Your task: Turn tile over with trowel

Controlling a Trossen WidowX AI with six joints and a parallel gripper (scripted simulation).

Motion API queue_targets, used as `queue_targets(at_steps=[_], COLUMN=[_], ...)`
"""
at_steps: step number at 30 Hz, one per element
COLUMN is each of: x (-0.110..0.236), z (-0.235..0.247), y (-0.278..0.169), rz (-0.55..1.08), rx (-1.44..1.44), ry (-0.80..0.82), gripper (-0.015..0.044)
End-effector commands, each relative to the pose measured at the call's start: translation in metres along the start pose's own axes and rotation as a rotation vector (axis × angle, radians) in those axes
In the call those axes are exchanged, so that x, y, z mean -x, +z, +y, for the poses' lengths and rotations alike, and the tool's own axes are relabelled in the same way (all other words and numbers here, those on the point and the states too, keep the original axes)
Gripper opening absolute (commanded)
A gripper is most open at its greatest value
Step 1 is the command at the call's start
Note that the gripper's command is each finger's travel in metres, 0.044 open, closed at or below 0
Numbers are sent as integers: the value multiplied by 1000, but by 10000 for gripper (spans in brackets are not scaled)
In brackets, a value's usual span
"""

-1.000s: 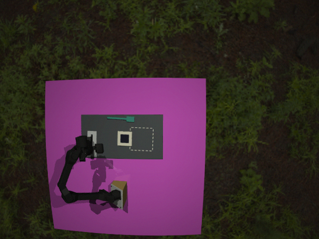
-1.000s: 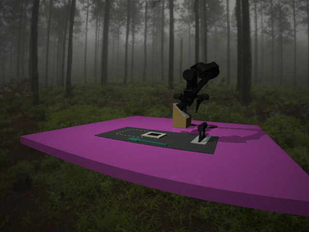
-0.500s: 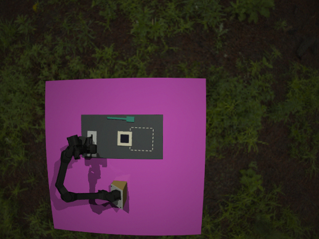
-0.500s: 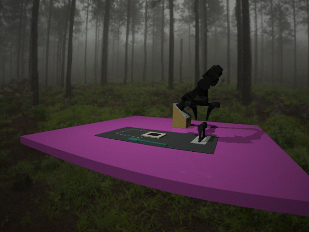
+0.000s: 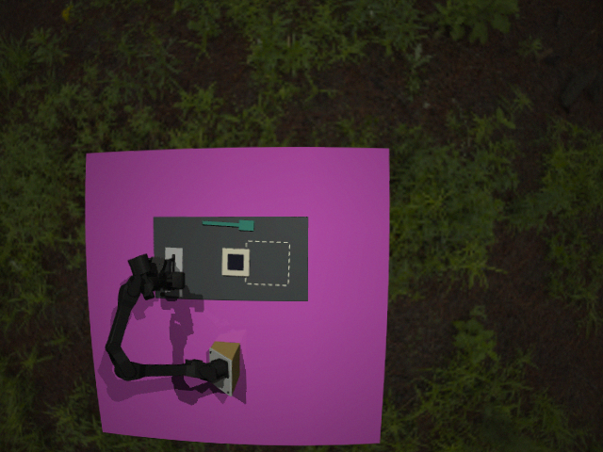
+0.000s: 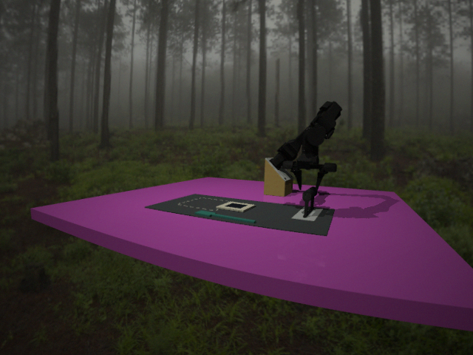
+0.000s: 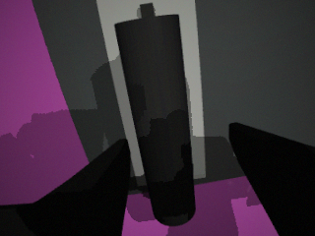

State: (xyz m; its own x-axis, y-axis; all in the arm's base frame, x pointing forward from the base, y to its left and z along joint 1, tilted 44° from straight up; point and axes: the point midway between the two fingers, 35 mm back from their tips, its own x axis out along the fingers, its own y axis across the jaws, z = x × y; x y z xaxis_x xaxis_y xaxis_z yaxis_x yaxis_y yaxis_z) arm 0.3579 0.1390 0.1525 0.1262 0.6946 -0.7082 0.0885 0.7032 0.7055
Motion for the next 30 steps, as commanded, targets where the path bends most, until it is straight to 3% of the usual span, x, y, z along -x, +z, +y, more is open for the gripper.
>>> queue_targets(at_steps=[1, 9, 30], x=[-8, -18, -18], z=[-2, -2, -2], y=[0, -1, -1], rz=[0, 0, 0], rx=[-7, -7, -7], ry=[-6, -4, -4], gripper=[270, 270, 130])
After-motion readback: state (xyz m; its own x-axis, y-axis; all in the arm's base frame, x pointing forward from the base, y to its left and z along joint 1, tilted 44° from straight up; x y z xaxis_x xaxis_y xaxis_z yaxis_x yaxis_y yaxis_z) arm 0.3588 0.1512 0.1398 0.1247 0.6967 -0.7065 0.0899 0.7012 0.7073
